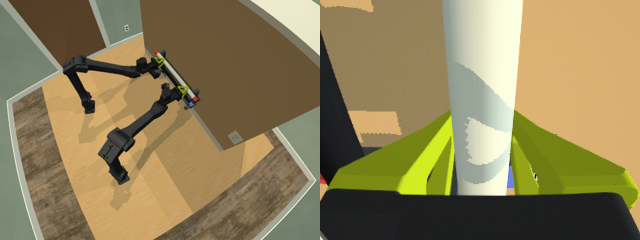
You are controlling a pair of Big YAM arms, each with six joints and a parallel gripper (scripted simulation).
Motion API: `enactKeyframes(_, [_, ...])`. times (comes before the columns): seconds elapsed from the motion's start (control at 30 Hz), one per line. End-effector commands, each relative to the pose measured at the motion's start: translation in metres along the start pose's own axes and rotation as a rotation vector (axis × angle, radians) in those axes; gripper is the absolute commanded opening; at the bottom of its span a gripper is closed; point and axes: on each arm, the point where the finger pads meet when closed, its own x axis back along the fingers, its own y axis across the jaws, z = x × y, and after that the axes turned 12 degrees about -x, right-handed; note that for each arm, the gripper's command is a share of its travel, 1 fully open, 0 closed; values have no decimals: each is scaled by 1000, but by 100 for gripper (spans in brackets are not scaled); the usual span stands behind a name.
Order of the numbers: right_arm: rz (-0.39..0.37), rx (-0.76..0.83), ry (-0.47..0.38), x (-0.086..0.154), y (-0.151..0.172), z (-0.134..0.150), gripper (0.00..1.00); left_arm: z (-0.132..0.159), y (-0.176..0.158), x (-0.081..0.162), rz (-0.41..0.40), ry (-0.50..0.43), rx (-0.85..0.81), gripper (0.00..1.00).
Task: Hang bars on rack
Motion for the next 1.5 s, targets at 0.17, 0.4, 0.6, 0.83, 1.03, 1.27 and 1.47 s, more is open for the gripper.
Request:
enactKeyframes(0.17, [52,-38,-4,-17,-30,-6,12,10,12,-18,-18,17,8,12])
enactKeyframes(0.4, [52,-38,-4,-17,-30,-6,3,10,12,-18,-18,17,8,2])
enactKeyframes(0.6, [52,-38,-4,-17,-30,-6,0,10,12,-18,-18,17,8,0])
enactKeyframes(0.83, [52,-38,-4,-17,-30,-6,0,10,12,-18,-18,17,8,0])
enactKeyframes(1.03, [52,-38,-4,-17,-30,-6,0,10,12,-18,-18,17,8,0])
enactKeyframes(1.27, [52,-38,-4,-17,-30,-6,0,10,12,-18,-18,17,8,0])
enactKeyframes(1.47, [52,-38,-4,-17,-30,-6,0,10,12,-19,-18,17,8,0])
